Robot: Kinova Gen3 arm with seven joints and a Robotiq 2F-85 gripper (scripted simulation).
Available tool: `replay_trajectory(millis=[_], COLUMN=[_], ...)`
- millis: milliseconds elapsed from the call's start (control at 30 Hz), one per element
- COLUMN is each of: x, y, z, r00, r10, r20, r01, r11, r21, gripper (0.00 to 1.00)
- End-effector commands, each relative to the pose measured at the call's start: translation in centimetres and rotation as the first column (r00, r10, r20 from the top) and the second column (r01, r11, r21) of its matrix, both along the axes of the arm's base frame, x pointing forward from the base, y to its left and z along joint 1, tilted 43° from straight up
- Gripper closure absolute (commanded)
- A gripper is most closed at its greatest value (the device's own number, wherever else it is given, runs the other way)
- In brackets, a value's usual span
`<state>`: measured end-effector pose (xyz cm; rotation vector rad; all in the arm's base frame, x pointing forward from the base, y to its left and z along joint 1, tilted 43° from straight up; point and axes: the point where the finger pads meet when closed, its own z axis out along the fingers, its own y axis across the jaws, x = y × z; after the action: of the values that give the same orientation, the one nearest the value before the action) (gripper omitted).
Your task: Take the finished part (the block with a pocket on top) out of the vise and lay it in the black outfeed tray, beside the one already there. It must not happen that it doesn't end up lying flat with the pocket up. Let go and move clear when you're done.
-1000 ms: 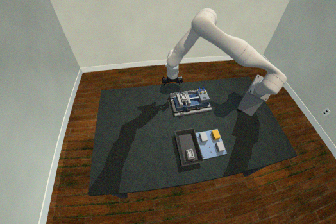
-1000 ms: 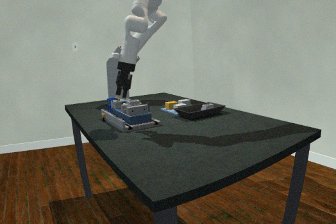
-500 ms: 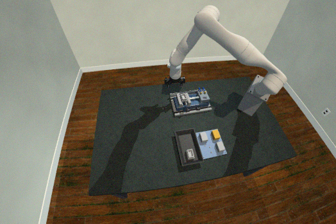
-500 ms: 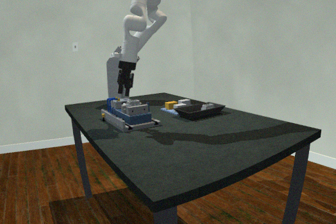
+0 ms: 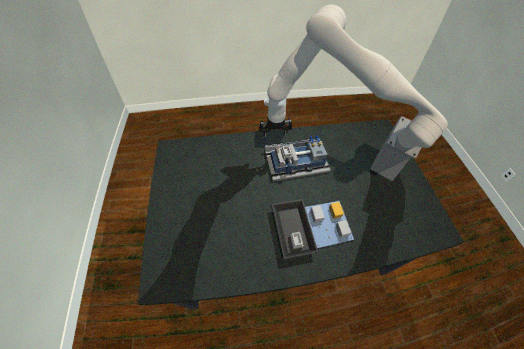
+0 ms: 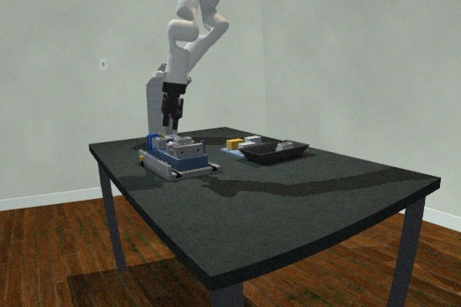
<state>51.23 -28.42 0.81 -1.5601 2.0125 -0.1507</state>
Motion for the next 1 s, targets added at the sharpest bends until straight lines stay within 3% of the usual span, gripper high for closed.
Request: replay_trajectory(millis=[0,67,333,367,967], x=[-0.2,-0.9,-0.9,-1.6,-2.9], y=[-0.3,0.5,0.5,1.2,2.4], z=[0.0,0.2,0.2,0.5,1.0], r00=[1.0,1.0,1.0,0.999,0.997], r10=[-0.006,0.011,0.011,0.027,0.054], r20=[0.0,0.012,0.012,0.024,0.049], r01=[0.006,-0.011,-0.011,-0.027,-0.056], r11=[1.0,1.0,1.0,0.999,0.997], r21=[-0.001,0.014,0.014,0.026,0.045], gripper=[0.0,0.0,0.0,0.0,0.0])
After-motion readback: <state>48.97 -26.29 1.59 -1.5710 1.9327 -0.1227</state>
